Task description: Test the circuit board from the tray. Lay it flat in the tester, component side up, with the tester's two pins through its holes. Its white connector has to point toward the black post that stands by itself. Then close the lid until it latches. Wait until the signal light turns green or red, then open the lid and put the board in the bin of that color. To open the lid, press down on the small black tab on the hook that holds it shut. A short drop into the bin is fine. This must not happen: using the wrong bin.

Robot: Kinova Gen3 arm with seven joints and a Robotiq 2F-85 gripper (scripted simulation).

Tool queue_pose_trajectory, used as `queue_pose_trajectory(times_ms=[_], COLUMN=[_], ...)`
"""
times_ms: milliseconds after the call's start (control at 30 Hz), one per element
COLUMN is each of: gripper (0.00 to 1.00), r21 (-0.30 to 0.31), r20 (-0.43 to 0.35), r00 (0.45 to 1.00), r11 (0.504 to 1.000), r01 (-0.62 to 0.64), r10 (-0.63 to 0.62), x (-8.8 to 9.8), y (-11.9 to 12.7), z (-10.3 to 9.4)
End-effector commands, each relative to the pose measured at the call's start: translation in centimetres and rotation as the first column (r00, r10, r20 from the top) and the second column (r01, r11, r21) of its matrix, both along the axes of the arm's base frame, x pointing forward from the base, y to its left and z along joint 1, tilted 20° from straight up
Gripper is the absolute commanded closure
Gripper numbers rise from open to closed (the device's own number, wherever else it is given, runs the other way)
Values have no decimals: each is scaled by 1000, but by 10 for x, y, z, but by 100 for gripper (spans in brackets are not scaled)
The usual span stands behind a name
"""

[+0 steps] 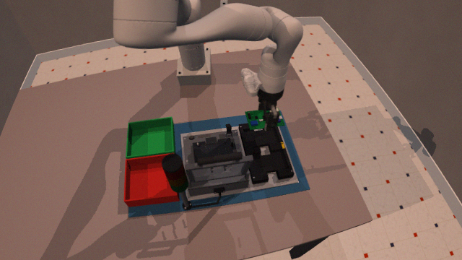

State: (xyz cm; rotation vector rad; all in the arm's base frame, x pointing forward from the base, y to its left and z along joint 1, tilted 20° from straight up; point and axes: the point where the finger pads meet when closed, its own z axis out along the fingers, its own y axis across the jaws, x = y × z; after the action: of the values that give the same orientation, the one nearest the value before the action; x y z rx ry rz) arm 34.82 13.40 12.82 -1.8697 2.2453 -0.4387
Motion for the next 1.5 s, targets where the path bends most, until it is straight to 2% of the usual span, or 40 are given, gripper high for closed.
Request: queue_pose_trajectory(times_ms=[0,733,1267,1467], gripper=[23,23,23,23], r21=[0,0,0,0], r20=[1,1,1,1], r00=[1000,1000,1000,1000], r11=[1000,1000,1000,1000], r01=[0,0,0,0], r10=[0,0,0,0], x=[0,1,5,7], y=[0,-9,-47,-69], z=[0,3,11,16])
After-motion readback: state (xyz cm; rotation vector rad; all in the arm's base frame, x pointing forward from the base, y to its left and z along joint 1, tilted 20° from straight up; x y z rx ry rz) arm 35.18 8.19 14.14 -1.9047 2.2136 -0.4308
